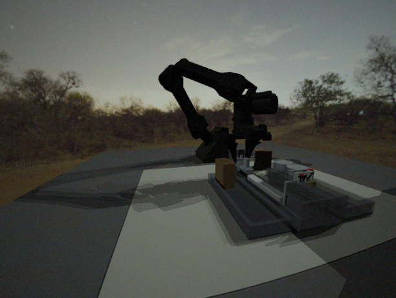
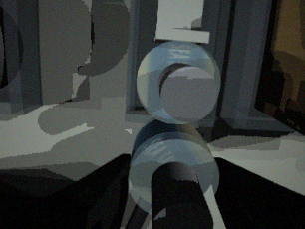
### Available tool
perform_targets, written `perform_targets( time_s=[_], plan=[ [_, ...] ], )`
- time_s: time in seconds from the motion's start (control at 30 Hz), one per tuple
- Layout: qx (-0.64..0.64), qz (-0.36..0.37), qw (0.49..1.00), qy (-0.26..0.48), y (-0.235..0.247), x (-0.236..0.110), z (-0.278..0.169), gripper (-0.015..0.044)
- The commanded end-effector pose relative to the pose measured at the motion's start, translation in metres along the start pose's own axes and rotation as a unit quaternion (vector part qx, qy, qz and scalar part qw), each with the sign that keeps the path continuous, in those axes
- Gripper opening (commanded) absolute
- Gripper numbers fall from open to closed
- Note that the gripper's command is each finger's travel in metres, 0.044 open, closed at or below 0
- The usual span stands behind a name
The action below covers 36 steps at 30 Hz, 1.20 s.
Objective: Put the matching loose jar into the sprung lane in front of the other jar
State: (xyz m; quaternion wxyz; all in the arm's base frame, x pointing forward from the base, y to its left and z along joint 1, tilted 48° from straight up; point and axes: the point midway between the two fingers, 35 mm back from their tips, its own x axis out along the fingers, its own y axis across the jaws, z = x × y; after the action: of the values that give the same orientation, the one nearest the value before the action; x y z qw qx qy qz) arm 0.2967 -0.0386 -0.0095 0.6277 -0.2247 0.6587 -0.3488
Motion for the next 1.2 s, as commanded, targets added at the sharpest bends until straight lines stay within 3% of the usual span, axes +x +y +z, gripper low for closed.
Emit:
perform_targets(
  time_s=[0.0, 1.17],
  plan=[
    [0.006, 0.002, 1.000, -0.010, 0.000, -0.003, 0.010, 0.0000],
    [0.007, 0.002, 1.000, -0.010, -0.001, -0.004, 0.024, 0.0000]
  ],
)
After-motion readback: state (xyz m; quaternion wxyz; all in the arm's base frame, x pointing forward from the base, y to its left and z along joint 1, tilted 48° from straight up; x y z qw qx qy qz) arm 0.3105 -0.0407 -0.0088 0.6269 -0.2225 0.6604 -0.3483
